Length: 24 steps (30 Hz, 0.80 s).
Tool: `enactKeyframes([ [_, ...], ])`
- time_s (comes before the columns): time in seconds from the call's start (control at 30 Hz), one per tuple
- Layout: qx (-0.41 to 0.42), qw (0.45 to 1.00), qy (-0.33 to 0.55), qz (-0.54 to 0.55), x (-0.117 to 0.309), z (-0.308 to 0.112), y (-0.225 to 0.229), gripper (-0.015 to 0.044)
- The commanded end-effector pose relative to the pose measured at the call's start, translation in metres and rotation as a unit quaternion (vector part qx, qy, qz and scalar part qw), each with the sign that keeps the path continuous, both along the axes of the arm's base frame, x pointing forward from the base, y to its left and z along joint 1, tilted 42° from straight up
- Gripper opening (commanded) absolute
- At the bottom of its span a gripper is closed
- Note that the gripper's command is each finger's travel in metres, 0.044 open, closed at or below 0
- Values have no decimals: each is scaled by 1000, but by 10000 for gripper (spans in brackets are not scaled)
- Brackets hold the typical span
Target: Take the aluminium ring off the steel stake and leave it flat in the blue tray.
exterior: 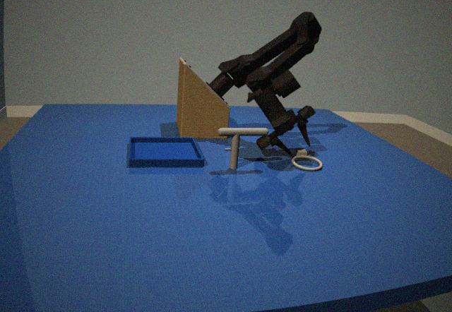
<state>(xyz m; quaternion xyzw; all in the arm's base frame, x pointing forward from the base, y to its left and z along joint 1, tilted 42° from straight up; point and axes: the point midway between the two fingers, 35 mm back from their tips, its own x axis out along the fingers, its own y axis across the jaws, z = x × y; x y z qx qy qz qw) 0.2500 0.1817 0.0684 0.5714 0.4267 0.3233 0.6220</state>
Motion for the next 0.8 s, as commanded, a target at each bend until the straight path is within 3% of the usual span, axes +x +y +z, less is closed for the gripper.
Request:
enactKeyframes([
  [0.0, 0, 1000, -5, 2, 0, 2, 0, 368],
  [0.1, 0, 1000, -5, 2, 1, 4, -2, 440],
  [0.43, 1, 1000, -7, 3, -5, 46, -39, 440],
  [0.77, 1, 1000, -2, 0, -4, 43, -38, 440],
])
